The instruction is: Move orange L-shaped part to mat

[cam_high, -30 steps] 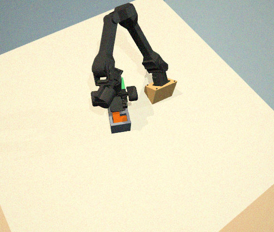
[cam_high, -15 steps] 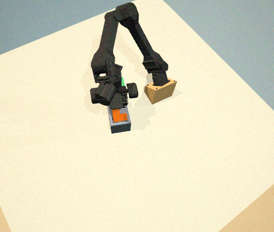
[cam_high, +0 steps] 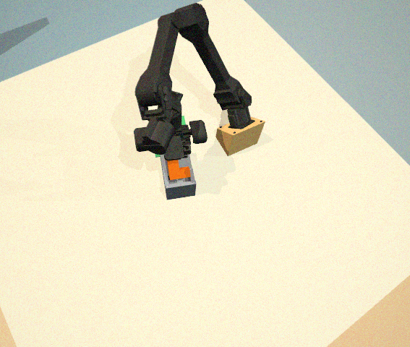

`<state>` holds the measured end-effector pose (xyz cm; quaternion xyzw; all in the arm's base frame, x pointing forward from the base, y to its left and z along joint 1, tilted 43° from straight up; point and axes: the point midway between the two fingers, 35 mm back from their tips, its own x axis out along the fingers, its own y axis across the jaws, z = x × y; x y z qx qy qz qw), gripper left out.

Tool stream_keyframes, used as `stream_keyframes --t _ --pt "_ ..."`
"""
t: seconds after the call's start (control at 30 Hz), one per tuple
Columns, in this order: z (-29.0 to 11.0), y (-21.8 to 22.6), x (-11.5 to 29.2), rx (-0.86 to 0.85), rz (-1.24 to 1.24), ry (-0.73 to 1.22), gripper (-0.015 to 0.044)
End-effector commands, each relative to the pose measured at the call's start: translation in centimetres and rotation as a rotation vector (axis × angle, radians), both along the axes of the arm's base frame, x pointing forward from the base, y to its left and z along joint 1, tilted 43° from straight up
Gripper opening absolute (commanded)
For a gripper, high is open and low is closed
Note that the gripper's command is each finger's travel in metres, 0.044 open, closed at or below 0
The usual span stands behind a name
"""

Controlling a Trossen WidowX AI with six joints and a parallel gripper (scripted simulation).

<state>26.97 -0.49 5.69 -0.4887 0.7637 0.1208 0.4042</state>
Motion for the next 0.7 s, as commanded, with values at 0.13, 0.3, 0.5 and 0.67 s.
stream_keyframes --t 0.13,0.3,0.5,0.67 --pt "0.6 -0.1 -0.2 0.006 -0.005 -0.005 0.0" --pt "1.7 -1.3 -1.3 0.005 -0.005 -0.004 0.0" --pt "3.2 -2.8 -2.8 0.004 -0.005 -0.003 0.0" --pt "4.5 -3.9 -3.9 0.003 -0.005 -0.002 0.0"
